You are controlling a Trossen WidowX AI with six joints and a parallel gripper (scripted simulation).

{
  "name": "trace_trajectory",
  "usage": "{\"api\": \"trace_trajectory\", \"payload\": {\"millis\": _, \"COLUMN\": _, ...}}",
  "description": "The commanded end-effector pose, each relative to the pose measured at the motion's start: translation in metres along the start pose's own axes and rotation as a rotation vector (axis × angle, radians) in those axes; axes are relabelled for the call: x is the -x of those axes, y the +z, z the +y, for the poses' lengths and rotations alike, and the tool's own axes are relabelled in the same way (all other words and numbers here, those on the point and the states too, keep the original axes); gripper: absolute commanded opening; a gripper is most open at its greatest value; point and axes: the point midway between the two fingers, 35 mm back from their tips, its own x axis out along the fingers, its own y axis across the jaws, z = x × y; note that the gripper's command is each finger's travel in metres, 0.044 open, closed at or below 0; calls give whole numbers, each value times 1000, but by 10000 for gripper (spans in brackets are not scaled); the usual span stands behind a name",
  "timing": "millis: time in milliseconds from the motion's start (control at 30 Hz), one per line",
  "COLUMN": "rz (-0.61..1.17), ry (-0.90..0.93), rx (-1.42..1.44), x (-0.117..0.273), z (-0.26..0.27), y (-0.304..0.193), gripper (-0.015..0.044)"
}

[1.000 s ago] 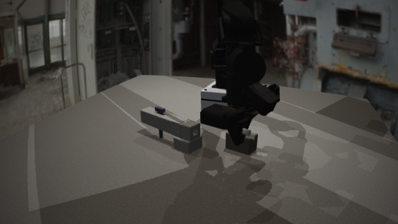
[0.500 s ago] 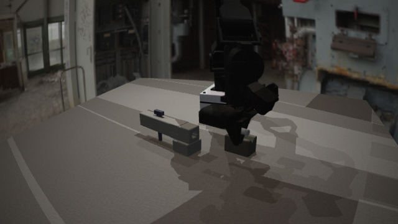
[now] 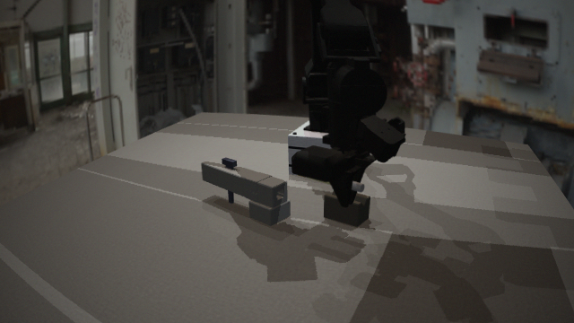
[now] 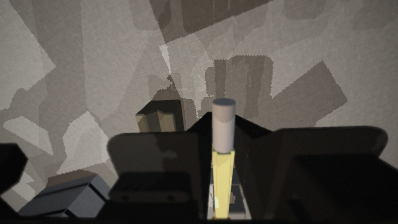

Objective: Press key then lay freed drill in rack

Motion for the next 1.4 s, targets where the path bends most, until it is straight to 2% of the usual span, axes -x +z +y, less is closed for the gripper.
{"api": "trace_trajectory", "payload": {"millis": 0, "rz": 3, "ry": -2, "rx": 0, "x": 0, "z": 8, "y": 1, "gripper": 0}}
{"api": "trace_trajectory", "payload": {"millis": 800, "rz": 2, "ry": 3, "rx": -1, "x": -2, "z": 63, "y": 13, "gripper": 0}}
{"api": "trace_trajectory", "payload": {"millis": 1367, "rz": 2, "ry": 3, "rx": -1, "x": -28, "z": 63, "y": 12, "gripper": 0}}
